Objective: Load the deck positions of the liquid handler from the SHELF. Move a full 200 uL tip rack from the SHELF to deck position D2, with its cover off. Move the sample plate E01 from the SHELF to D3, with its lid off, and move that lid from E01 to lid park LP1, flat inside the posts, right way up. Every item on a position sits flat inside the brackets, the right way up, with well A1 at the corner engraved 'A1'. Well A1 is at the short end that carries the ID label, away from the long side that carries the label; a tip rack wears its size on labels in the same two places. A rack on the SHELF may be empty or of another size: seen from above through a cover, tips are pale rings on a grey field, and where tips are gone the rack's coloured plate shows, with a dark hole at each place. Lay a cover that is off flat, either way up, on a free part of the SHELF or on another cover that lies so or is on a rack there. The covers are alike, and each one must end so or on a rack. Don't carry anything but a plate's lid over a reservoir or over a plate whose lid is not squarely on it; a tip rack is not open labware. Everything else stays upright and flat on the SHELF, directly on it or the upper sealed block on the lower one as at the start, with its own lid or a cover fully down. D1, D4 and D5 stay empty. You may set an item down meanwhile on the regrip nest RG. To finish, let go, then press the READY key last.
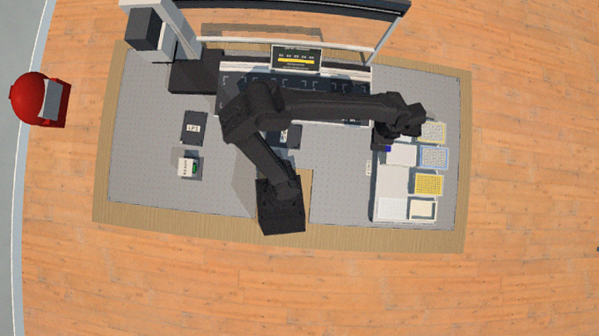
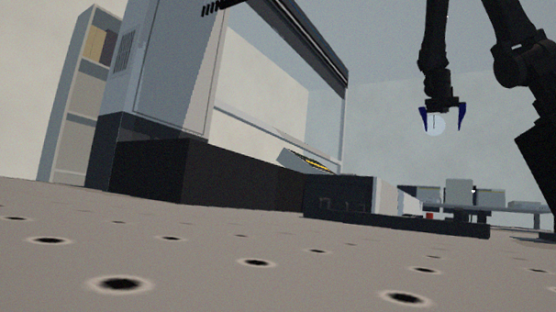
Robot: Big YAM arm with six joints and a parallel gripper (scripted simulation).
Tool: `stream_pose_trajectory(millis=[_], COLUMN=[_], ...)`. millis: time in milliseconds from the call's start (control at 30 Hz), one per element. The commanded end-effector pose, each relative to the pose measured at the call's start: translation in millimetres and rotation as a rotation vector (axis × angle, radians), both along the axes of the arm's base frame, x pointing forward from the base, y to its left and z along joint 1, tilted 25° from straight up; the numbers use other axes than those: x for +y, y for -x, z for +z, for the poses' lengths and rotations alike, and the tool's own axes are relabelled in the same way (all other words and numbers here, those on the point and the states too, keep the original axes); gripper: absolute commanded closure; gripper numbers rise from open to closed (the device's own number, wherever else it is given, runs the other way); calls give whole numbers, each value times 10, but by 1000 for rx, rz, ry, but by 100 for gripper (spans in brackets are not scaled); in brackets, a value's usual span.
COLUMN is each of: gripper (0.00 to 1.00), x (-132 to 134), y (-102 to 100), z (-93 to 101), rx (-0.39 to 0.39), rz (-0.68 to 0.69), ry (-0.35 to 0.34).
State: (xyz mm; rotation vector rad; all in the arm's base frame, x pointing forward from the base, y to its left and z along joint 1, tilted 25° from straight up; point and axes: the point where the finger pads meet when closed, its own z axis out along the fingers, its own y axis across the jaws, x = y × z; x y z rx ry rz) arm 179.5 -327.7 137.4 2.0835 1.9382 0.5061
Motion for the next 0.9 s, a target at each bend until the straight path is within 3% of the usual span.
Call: stream_pose_trajectory(millis=[0,200,367,433,500,767,867], gripper=[0,0,0,0,0,0,0], x=[-181,-191,-198,-242,-314,-712,-746], y=[-242,-522,-632,-561,-530,-493,-516], z=[266,394,445,545,442,407,403], rx=[-12,-14,-15,-29,-17,-18,-18], rz=[-2,-2,-2,-22,-30,-11,-4], ry=[39,36,37,62,35,43,43])
